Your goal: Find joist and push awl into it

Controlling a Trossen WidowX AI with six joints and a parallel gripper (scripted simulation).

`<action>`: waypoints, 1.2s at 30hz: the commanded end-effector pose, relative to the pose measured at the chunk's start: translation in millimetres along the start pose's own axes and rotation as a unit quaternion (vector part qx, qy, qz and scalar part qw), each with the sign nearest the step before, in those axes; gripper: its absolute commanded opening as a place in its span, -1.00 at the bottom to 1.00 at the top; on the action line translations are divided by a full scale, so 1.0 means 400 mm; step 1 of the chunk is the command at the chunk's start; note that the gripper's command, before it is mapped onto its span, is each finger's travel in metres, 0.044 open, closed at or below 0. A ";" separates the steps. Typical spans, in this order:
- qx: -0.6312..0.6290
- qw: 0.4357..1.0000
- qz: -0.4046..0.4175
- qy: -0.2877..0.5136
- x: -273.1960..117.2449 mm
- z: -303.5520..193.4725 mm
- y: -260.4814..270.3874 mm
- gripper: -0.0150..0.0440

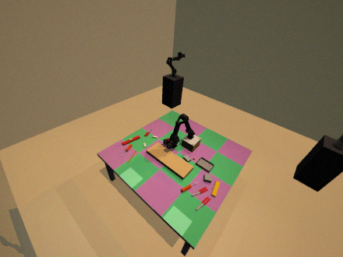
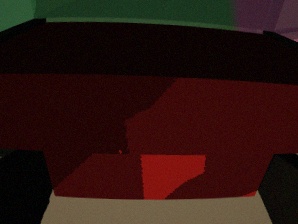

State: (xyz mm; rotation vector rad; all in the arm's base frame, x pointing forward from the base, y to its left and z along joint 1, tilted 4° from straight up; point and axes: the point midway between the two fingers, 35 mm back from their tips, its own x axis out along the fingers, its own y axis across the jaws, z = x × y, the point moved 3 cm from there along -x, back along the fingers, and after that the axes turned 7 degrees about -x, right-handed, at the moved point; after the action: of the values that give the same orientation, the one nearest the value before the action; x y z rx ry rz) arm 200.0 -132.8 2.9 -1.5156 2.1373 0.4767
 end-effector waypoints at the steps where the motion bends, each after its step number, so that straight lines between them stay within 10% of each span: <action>1: 0.003 1.000 0.000 -0.011 -0.002 0.009 -0.002 0.80; 36: -0.001 1.000 0.000 0.000 -0.001 0.000 0.000 1.00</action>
State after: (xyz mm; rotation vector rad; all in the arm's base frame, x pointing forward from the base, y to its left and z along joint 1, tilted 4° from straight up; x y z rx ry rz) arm 200.1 -132.6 2.9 -1.5176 2.1370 0.4776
